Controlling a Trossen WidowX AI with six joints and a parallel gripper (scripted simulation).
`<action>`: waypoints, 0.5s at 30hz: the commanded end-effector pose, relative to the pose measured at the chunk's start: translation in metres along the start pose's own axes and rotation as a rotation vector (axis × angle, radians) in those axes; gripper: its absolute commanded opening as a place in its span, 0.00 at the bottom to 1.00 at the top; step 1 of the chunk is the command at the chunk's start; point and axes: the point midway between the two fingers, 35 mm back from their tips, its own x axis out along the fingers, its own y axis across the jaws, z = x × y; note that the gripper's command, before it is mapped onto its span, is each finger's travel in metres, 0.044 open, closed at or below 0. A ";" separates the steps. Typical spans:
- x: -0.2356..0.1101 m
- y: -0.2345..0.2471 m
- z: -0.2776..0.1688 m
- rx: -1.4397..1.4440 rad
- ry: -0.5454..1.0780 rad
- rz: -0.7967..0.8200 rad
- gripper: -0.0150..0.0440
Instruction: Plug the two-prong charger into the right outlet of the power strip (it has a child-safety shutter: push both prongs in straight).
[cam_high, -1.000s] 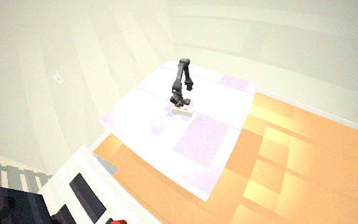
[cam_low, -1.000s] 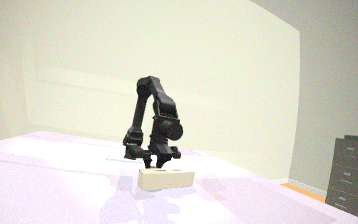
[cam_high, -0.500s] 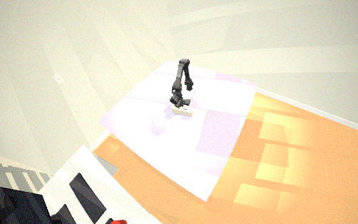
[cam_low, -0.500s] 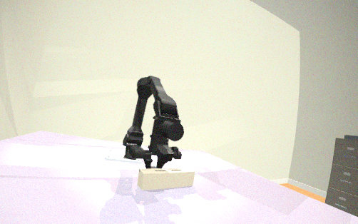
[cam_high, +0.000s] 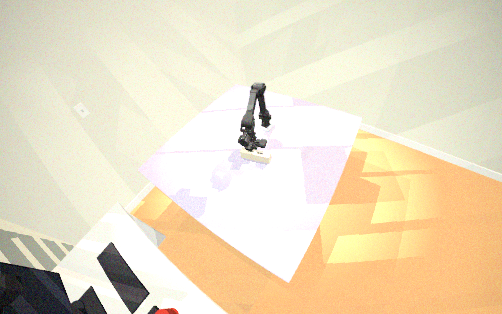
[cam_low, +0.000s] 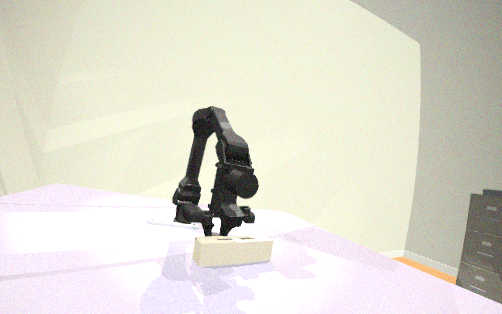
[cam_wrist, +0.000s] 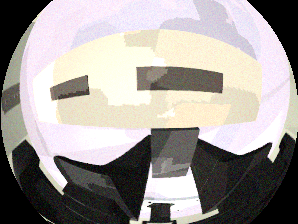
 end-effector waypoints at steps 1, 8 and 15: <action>-0.001 0.000 0.008 0.003 -0.022 0.002 0.25; -0.001 0.000 0.011 0.003 -0.022 0.002 0.25; -0.001 0.000 0.013 0.003 -0.022 0.002 0.25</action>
